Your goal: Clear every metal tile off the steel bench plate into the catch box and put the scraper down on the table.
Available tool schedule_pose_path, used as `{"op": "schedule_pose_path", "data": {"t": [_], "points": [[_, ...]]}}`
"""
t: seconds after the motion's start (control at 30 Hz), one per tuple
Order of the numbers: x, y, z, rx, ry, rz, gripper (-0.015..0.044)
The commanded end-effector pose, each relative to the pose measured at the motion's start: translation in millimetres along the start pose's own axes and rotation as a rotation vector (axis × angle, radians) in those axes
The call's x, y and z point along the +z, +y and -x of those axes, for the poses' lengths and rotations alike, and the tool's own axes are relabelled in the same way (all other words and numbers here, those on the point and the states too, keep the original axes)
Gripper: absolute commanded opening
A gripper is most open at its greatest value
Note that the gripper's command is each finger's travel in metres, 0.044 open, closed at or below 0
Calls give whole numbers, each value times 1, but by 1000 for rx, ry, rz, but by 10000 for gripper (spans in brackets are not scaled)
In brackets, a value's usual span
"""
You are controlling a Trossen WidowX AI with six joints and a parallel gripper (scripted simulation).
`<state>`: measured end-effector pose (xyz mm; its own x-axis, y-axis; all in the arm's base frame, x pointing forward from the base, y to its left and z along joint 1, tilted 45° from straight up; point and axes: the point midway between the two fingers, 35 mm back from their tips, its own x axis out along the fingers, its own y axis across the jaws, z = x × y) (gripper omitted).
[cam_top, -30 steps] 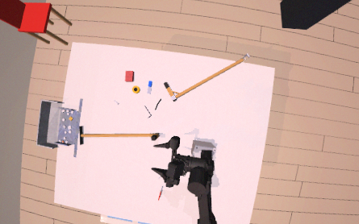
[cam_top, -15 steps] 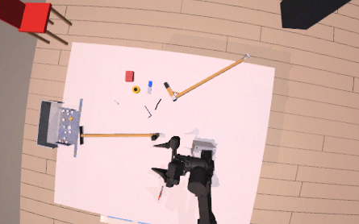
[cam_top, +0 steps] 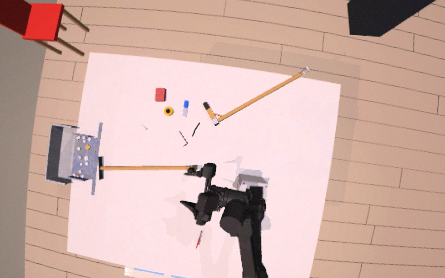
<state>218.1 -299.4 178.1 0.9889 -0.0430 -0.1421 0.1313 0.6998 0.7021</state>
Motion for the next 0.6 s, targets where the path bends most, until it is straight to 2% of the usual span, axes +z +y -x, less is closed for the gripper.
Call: {"op": "schedule_pose_path", "data": {"t": [0.0, 0.57], "points": [[5, -3, -13, 1, 26, 2, 440], [11, -10, -63, 15, 142, -18, 440]]}}
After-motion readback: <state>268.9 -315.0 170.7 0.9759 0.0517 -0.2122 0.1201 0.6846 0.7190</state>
